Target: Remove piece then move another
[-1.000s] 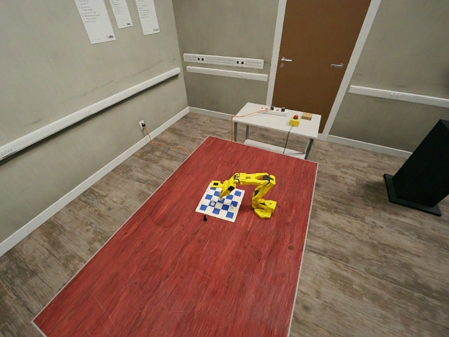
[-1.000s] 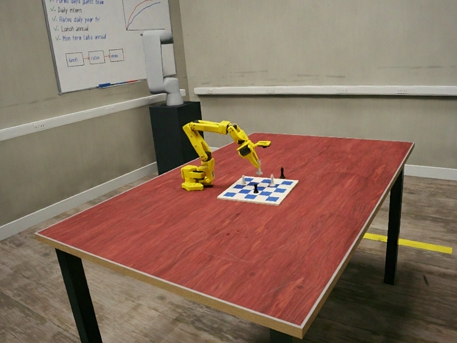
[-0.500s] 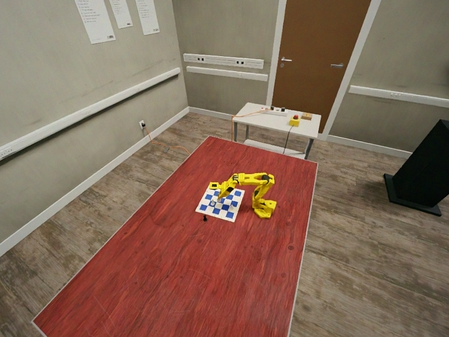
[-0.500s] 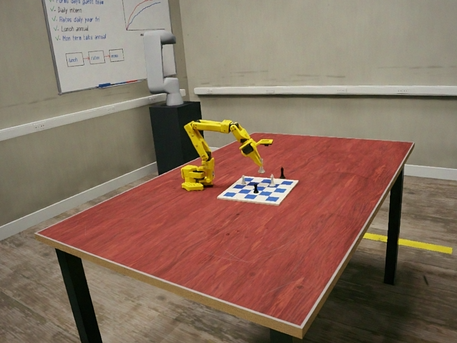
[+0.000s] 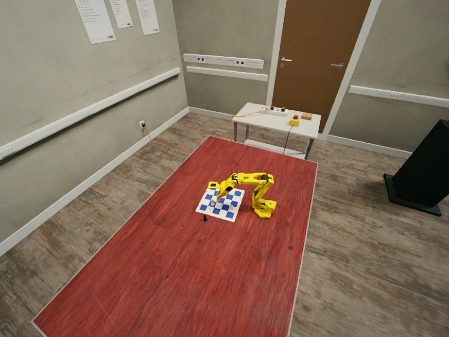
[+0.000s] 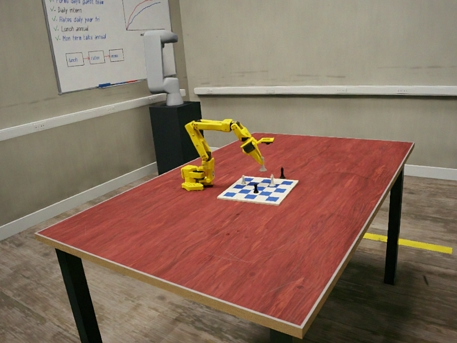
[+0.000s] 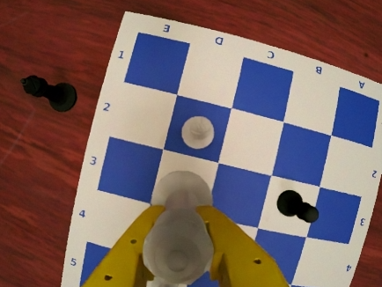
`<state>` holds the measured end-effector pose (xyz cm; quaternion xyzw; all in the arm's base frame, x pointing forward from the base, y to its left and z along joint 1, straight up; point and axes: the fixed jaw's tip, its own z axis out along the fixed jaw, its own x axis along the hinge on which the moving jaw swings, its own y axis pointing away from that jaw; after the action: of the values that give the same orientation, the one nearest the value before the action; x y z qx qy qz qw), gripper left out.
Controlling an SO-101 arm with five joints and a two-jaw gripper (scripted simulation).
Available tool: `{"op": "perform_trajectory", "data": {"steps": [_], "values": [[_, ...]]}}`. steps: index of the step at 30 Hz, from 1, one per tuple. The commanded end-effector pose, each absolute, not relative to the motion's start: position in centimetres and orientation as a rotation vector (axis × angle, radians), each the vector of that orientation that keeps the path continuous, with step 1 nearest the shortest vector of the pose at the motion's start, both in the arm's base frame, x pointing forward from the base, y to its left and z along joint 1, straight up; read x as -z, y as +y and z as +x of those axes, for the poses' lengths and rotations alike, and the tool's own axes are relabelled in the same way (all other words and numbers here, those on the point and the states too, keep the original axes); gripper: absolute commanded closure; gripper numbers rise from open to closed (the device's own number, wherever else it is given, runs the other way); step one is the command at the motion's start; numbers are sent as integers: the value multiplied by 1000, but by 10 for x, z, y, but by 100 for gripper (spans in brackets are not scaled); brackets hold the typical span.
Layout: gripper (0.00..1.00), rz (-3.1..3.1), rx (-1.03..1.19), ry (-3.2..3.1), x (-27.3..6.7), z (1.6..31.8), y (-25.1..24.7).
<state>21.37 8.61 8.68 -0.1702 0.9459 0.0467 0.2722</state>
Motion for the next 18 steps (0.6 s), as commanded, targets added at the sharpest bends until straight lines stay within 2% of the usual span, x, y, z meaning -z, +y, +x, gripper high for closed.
{"op": "perform_trajectory", "data": {"steps": [1,18], "values": [[100,-479,-126,2554,-85,212,88],[100,-479,-126,2554,-84,211,87]]}}
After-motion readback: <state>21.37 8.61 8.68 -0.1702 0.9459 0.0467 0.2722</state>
